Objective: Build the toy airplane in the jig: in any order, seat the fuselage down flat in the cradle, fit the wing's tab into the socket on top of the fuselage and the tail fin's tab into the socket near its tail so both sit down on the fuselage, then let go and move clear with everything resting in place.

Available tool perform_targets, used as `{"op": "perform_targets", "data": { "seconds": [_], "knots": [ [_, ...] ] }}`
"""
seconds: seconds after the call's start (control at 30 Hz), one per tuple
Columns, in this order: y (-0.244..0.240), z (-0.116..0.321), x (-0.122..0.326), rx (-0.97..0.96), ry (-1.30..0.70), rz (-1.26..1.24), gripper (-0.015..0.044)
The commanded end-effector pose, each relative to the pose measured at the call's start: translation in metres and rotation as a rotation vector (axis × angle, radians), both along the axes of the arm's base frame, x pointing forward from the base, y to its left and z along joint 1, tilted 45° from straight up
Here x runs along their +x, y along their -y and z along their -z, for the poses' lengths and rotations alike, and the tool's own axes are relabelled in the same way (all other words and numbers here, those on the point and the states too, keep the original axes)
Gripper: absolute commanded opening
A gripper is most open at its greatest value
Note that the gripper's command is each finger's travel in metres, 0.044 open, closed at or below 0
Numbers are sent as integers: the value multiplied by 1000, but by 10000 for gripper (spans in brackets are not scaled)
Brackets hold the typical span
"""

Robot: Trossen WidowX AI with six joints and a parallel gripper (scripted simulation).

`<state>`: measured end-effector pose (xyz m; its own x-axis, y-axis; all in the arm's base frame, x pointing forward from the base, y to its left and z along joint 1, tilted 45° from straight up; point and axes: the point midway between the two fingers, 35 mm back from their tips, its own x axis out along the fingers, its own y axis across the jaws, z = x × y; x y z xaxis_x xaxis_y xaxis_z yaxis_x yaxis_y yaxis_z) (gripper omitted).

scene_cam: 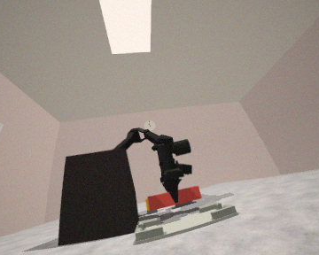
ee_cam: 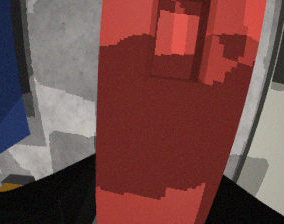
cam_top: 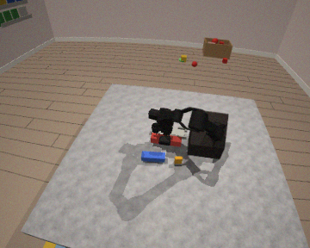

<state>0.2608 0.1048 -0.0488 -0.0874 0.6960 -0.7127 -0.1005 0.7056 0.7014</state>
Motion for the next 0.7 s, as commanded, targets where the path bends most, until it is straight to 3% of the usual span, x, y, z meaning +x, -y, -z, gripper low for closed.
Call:
{"op": "perform_targets", "data": {
  "seconds": [0.0,0.67],
  "knots": [
    [8,-8,4,-6,11,-4,0],
    [50,-51,7,-5,9,-5,0]
  ]
}}
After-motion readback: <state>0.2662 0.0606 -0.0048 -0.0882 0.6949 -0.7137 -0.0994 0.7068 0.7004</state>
